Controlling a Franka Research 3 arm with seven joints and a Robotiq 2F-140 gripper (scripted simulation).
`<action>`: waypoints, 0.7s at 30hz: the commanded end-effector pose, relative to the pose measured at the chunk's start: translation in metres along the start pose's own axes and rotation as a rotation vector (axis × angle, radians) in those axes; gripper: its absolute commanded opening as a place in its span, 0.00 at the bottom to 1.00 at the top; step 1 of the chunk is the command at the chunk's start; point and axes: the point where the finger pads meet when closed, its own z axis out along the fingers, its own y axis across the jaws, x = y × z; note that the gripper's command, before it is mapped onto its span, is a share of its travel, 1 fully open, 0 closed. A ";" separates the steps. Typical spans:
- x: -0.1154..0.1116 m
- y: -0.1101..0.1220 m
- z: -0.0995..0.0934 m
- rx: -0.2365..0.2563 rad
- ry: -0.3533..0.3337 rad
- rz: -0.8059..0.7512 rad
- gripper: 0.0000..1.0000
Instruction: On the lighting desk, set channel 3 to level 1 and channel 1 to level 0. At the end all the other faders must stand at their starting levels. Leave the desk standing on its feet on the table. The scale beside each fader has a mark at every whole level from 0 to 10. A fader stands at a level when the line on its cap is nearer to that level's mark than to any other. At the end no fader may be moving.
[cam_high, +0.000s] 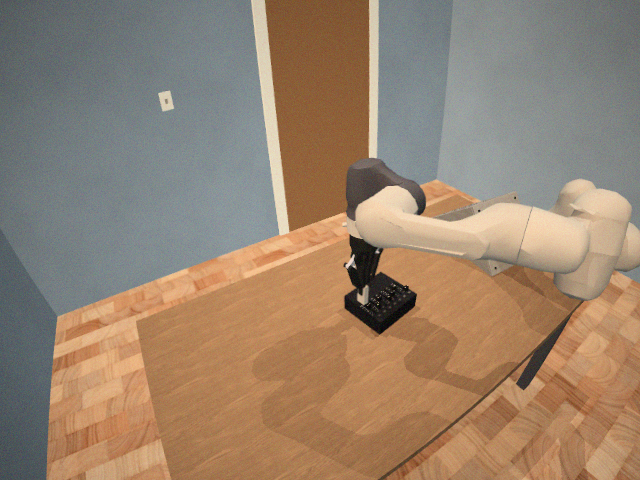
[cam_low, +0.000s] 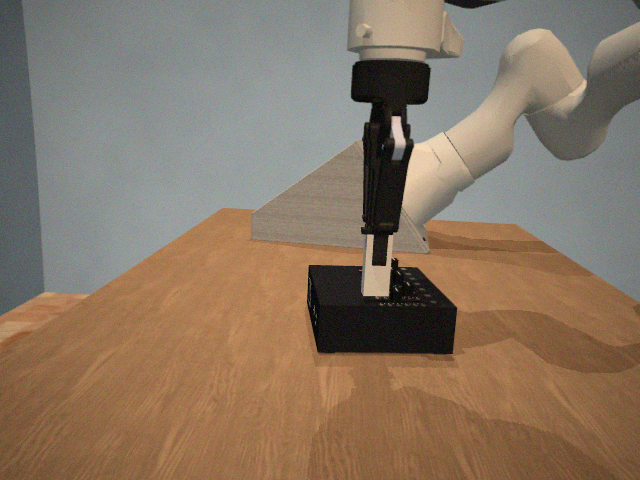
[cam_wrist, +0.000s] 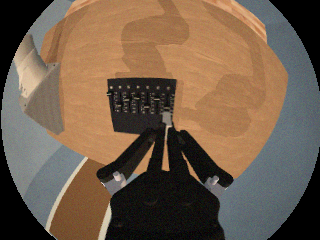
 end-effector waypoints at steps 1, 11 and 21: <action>0.001 0.000 0.001 -0.001 0.000 0.001 0.00; 0.004 0.000 0.001 -0.001 0.000 0.001 0.00; 0.007 0.000 0.001 -0.001 0.000 0.001 0.00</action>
